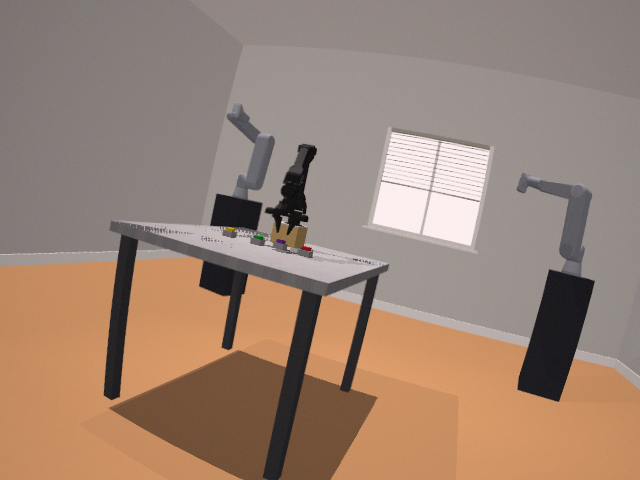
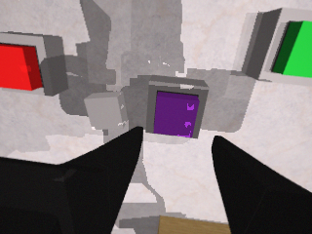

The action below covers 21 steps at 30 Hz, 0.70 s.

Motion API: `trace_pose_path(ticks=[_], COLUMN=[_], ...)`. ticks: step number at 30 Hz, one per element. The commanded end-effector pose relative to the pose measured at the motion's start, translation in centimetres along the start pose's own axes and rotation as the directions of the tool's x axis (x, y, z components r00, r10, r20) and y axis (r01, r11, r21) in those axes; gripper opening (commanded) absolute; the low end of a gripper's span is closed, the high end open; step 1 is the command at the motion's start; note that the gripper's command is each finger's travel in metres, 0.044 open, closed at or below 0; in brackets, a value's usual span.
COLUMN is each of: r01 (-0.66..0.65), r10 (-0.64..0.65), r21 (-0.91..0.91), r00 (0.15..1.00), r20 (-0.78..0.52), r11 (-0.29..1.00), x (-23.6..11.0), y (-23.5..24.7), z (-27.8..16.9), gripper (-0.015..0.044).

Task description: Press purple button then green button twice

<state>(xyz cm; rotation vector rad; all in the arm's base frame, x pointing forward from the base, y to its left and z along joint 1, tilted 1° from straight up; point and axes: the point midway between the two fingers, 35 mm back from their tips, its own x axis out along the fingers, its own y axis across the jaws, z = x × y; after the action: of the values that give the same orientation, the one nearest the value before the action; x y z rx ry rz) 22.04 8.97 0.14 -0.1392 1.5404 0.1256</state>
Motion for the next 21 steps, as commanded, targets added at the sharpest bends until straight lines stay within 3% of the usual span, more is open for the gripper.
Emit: trace_pose_path(ticks=[1,21], r01=[-0.007,-0.007], r10=[0.007,0.007], r21=[0.007,0.007], r00=[1.0,1.0], r20=[0.003,0.003], r11=[1.0,1.0], x=[0.1,1.7], y=[0.1,0.1], z=[0.1,0.1], gripper=[0.0032,0.002])
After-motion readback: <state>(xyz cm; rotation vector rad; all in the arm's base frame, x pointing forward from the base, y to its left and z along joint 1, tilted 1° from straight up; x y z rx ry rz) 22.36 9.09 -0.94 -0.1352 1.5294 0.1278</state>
